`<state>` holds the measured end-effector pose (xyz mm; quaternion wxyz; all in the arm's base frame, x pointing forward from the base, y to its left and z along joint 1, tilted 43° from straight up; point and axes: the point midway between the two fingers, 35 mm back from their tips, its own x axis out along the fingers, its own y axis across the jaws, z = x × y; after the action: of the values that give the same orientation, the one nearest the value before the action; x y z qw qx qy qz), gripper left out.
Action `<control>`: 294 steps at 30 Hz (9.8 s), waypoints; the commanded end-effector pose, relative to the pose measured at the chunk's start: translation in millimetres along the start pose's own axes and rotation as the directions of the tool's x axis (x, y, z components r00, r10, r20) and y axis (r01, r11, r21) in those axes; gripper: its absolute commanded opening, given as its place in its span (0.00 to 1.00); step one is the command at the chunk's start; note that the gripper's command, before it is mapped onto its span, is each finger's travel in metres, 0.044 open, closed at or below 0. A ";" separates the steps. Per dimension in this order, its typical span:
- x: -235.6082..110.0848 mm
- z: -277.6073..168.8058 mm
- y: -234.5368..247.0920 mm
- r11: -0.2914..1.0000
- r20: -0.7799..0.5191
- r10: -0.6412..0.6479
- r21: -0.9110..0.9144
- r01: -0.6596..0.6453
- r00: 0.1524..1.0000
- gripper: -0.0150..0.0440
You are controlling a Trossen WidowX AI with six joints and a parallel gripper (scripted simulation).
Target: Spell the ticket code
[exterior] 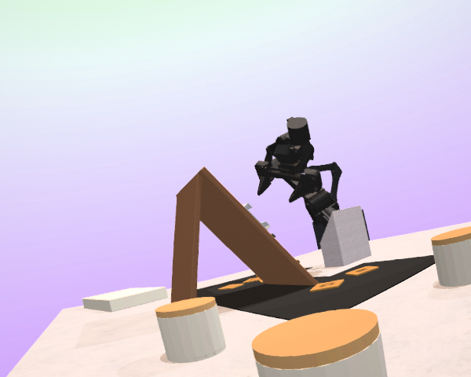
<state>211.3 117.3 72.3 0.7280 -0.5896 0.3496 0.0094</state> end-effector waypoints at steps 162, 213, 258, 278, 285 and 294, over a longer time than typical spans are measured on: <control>98.9 -58.6 246.8 0.630 -0.628 0.439 0.725 0.278 0.642 0.76; 83.9 -35.6 233.0 0.634 -0.613 0.435 0.729 0.259 0.659 0.25; 135.1 151.5 129.8 0.766 0.012 -0.127 0.636 0.091 0.992 0.25; 134.5 144.5 123.7 0.767 0.011 -0.127 0.636 0.091 0.992 0.25; 134.3 142.3 121.0 0.767 0.011 -0.127 0.636 0.091 0.992 0.25; 133.9 139.5 117.5 0.767 0.011 -0.127 0.635 0.091 0.992 0.25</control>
<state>332.4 222.5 -89.9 0.8933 -0.3270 0.2769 -0.1359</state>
